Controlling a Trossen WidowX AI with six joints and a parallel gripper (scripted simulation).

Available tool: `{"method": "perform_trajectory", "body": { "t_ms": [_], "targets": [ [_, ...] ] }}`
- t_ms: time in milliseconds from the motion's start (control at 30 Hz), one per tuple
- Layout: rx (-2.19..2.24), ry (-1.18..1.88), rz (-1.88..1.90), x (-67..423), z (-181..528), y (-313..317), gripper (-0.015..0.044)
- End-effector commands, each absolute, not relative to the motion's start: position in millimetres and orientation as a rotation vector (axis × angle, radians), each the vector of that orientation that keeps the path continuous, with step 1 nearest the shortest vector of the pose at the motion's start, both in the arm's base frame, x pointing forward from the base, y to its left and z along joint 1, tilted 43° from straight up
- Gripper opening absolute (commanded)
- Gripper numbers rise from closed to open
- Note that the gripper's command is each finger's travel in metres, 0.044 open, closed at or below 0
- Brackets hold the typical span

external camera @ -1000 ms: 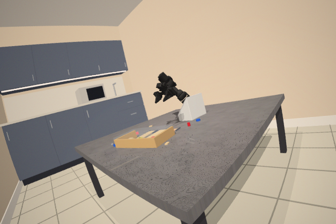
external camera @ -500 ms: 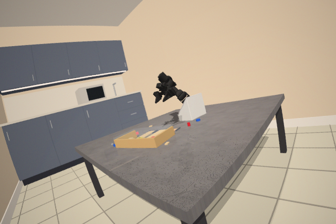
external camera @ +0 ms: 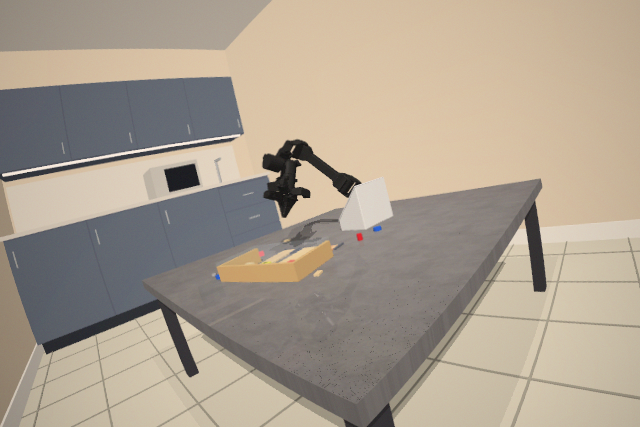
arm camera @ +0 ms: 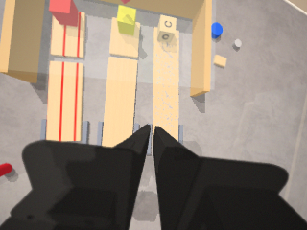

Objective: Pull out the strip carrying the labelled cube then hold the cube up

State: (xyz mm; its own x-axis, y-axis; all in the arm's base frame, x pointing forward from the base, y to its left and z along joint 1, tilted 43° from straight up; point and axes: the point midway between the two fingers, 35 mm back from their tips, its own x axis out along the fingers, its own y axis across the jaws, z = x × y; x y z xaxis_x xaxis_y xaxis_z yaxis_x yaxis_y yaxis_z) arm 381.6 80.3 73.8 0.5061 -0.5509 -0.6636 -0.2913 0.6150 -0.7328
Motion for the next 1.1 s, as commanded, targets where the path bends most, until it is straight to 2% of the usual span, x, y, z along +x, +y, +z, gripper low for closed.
{"method": "perform_trajectory", "body": {
  "t_ms": [0, 233, 1067],
  "targets": [
    [-0.954, 1.228, -0.209, 397.5, 70.8, 53.7, 0.0],
    [-0.937, 1.503, -0.24, 410.7, 71.6, 1.3, 0.0],
    [-0.936, 1.51, -0.24, 410.9, 49.4, -13.5, 0.0]
  ]
}}
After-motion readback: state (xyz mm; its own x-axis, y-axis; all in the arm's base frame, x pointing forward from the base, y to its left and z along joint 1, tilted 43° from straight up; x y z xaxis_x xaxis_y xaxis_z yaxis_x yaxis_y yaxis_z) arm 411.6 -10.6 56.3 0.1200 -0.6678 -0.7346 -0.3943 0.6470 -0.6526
